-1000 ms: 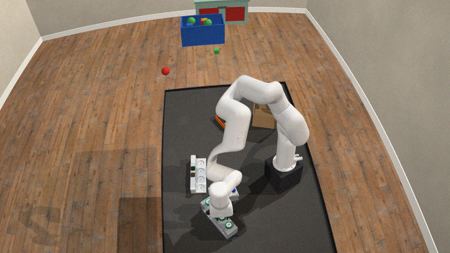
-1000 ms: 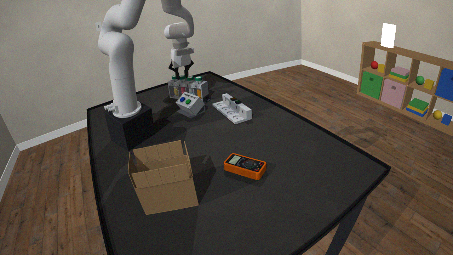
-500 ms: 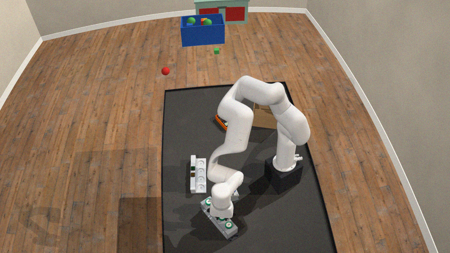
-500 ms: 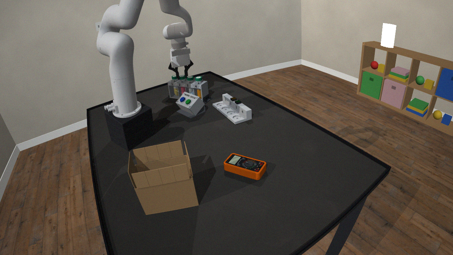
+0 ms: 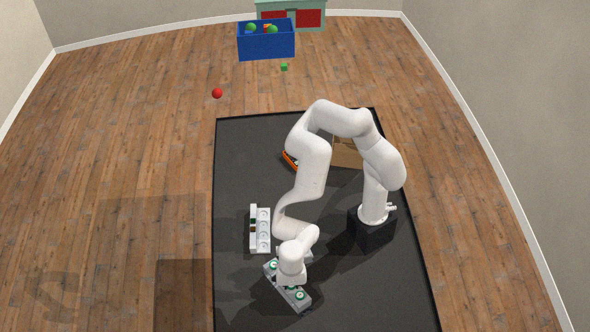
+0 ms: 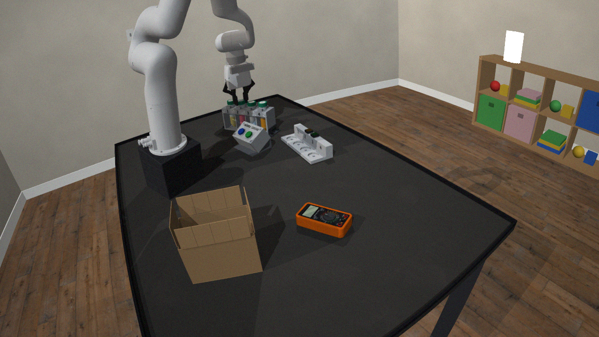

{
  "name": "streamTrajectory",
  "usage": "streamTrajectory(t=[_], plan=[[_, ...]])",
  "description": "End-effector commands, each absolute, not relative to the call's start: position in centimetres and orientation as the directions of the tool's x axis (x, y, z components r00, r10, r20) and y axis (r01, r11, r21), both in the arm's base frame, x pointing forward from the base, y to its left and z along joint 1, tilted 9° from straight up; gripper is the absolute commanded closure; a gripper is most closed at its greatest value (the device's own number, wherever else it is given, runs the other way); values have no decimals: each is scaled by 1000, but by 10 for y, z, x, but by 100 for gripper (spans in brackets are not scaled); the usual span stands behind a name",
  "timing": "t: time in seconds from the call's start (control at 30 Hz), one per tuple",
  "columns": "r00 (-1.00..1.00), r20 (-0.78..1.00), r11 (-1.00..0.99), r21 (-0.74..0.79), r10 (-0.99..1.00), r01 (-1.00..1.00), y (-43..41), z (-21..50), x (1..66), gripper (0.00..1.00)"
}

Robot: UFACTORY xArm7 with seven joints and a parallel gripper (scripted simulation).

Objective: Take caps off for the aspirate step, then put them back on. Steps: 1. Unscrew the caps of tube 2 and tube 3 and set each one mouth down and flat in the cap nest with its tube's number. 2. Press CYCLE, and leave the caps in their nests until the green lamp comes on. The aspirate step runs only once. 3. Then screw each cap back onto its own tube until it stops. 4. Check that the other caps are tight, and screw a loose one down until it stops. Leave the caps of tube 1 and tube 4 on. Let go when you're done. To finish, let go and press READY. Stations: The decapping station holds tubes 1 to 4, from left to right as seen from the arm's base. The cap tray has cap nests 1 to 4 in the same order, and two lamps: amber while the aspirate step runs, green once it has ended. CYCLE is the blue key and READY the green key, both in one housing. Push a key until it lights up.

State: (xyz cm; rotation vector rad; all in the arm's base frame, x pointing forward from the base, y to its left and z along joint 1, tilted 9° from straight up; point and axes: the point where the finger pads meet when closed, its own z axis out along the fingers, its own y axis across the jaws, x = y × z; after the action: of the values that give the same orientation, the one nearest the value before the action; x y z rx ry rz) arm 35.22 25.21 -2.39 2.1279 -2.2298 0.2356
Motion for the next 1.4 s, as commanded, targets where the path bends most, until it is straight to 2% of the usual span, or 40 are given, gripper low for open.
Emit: streamTrajectory(t=[0.0,0.17,0.23,0.3,0.63,0.9,1.1,1.13,1.37], plan=[[201,146,-207,-31,-969,-978,253,-23,353,100],[437,149,-441,6,-887,-898,253,-22,353,100],[437,149,-441,6,-887,-898,253,-22,353,100],[524,148,-527,21,-839,-850,253,-22,353,100],[865,121,-863,88,-487,-498,253,-22,353,100],[968,92,-962,118,-234,-244,253,-22,353,100],[968,92,-962,118,-234,-244,253,-22,353,100],[968,92,-962,118,-234,-244,253,-22,353,54],[968,92,-962,118,-234,-244,253,-22,353,54]])
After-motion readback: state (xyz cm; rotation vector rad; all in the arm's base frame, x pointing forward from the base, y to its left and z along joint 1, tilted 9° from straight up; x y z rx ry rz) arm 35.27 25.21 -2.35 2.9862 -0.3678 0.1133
